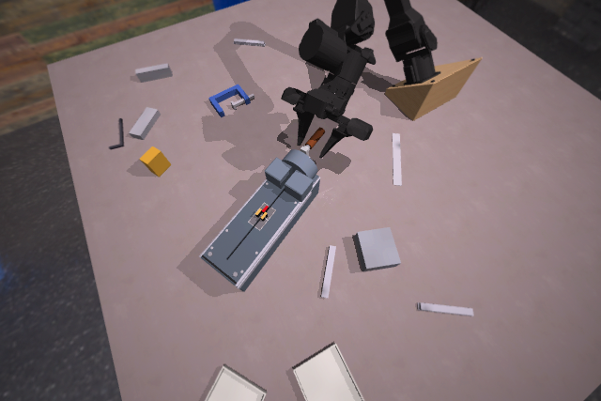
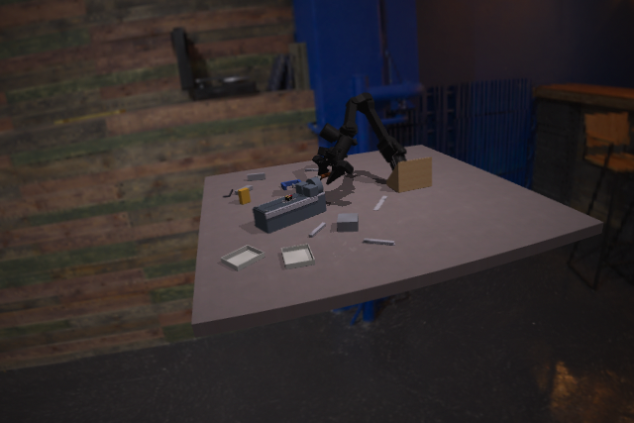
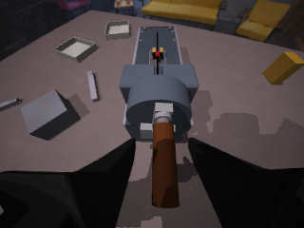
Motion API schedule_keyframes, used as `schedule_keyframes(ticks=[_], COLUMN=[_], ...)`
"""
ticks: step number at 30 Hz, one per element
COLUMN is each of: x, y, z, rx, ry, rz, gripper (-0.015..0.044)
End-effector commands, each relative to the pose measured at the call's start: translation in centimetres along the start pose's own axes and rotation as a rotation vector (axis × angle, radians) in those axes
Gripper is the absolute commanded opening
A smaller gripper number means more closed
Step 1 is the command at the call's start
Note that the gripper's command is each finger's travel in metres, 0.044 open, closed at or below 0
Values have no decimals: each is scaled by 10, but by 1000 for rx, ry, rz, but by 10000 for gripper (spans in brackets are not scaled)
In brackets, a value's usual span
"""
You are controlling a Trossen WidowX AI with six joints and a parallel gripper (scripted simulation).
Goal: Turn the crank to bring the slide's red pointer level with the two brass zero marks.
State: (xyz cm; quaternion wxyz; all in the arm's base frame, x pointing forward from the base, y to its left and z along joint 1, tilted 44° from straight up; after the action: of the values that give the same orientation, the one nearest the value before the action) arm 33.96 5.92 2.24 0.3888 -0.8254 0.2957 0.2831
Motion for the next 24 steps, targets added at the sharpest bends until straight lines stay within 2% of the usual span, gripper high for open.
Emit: schedule_keyframes(ticks=[1,4,24], x=[0,0,-64], y=[1,1,-64], z=[0,0,20], rx=[0,0,-6], ry=[1,1,-11], rz=[2,2,6], gripper=[368,440,440])
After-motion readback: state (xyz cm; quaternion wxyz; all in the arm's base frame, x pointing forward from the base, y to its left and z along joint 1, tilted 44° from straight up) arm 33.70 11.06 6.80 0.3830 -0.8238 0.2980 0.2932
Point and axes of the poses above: the point midway between the two fingers, 35 mm back from their tips, its own x axis out along the fingers, its own z axis across the jaws, y = z × x, the point moved 1 cm from there along -x, back along the fingers, and after that the axes turned 14 degrees about x, right-handed, at the moved point
